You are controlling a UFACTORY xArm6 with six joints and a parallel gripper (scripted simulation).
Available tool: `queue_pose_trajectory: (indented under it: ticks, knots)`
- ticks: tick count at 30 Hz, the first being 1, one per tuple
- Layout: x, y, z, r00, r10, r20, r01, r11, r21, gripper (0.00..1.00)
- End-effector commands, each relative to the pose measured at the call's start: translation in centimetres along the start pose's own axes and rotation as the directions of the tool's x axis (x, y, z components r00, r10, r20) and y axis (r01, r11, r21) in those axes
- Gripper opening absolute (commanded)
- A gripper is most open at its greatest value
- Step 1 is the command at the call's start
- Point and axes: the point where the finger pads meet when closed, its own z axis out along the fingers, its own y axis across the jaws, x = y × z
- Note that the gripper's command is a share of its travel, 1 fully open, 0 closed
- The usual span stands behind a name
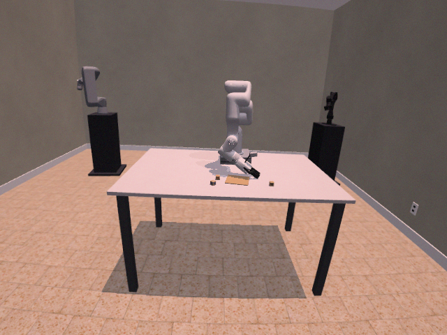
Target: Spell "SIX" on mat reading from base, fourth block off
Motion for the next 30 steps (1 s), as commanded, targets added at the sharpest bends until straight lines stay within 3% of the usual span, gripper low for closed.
queue_pose_trajectory:
  ticks: [1,5,30]
  knots:
    - [0.06,0.1,-0.03,1.0,-0.002,0.0,0.002,1.0,-0.001,0.34]
    - [0.06,0.1,-0.03,1.0,-0.002,0.0,0.002,1.0,-0.001,0.42]
    - [0.06,0.1,-0.03,1.0,-0.002,0.0,0.002,1.0,-0.001,0.42]
